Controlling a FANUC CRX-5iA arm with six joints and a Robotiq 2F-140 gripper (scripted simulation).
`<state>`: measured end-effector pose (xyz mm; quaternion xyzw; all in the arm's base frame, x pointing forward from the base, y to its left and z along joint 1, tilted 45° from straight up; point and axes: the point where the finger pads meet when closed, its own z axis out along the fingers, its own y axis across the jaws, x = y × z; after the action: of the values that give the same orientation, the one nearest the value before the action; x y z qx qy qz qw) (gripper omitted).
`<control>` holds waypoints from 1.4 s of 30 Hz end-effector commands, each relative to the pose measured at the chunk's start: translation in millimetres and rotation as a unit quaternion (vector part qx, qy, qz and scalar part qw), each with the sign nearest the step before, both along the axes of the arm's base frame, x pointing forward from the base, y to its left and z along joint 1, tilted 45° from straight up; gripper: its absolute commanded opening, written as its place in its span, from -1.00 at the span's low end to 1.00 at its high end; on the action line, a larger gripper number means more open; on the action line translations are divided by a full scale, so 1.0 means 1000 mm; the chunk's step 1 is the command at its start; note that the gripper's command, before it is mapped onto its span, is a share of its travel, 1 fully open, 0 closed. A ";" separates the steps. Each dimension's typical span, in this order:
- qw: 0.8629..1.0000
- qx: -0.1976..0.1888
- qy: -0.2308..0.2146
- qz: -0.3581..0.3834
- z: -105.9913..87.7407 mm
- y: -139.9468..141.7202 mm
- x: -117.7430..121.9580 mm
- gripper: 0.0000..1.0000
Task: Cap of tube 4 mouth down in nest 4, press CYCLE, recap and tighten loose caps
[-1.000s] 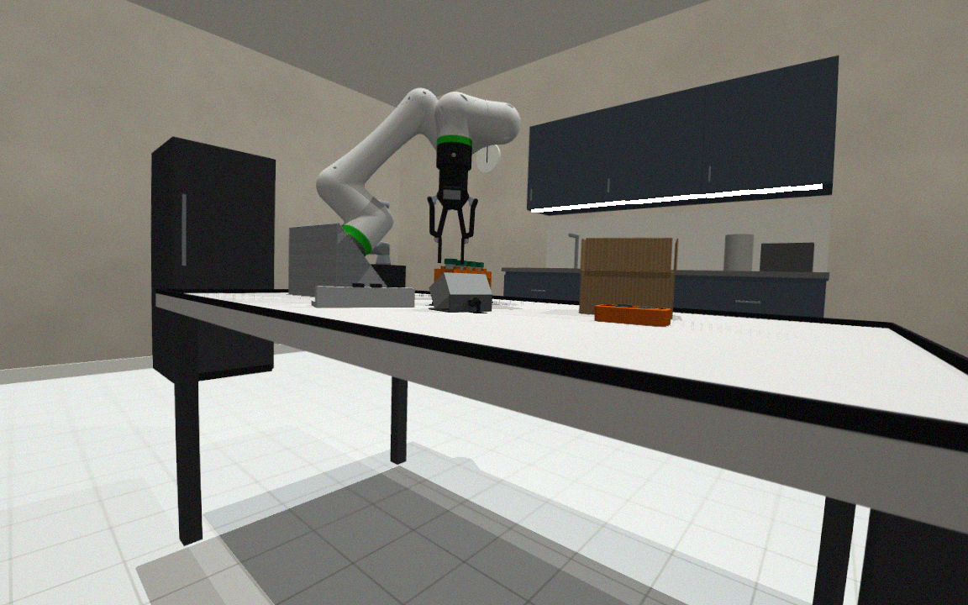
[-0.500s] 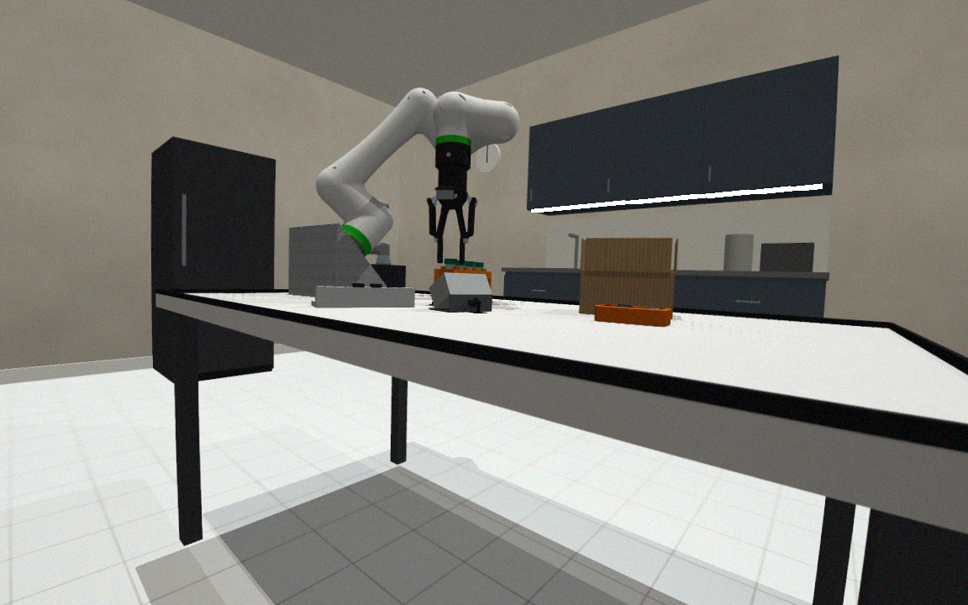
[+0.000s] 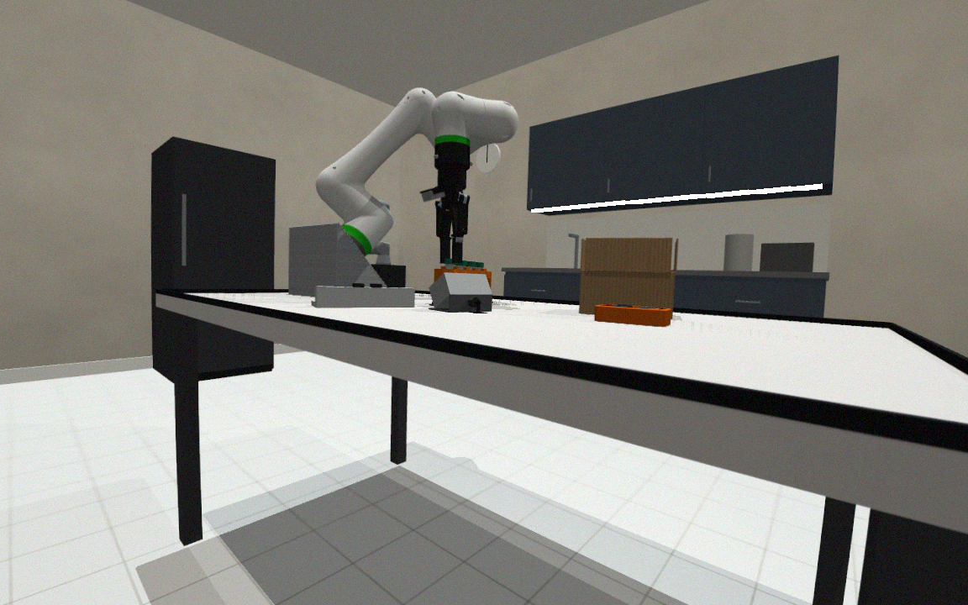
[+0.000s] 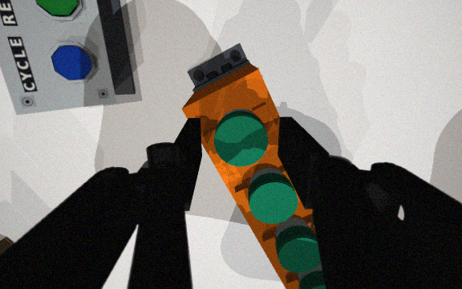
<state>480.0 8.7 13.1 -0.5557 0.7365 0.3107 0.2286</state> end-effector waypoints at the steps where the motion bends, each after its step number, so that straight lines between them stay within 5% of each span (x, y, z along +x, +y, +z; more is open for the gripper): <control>1: 0.999 -0.008 0.027 -0.019 0.000 -0.001 0.000 -0.18; 3: 0.999 -0.008 0.027 -0.019 0.000 -0.001 0.000 -0.18; 4: 0.999 -0.008 0.027 -0.019 0.000 -0.001 0.000 -0.41; 18: 0.999 -0.008 0.027 -0.019 0.000 -0.001 0.000 -0.41; 24: 0.993 -0.006 -0.079 0.087 0.001 -0.001 0.000 -0.41; 32: 0.950 -0.003 -0.217 0.225 0.001 -0.001 0.000 -0.41; 34: 0.950 -0.003 -0.217 0.225 0.001 -0.001 0.000 -0.41; 41: 0.882 0.000 -0.330 0.338 0.001 -0.001 0.000 -0.41; 42: 0.882 0.000 -0.330 0.338 0.001 -0.001 0.000 -0.41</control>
<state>480.3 8.7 13.5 -0.8168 0.4388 0.1894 0.3232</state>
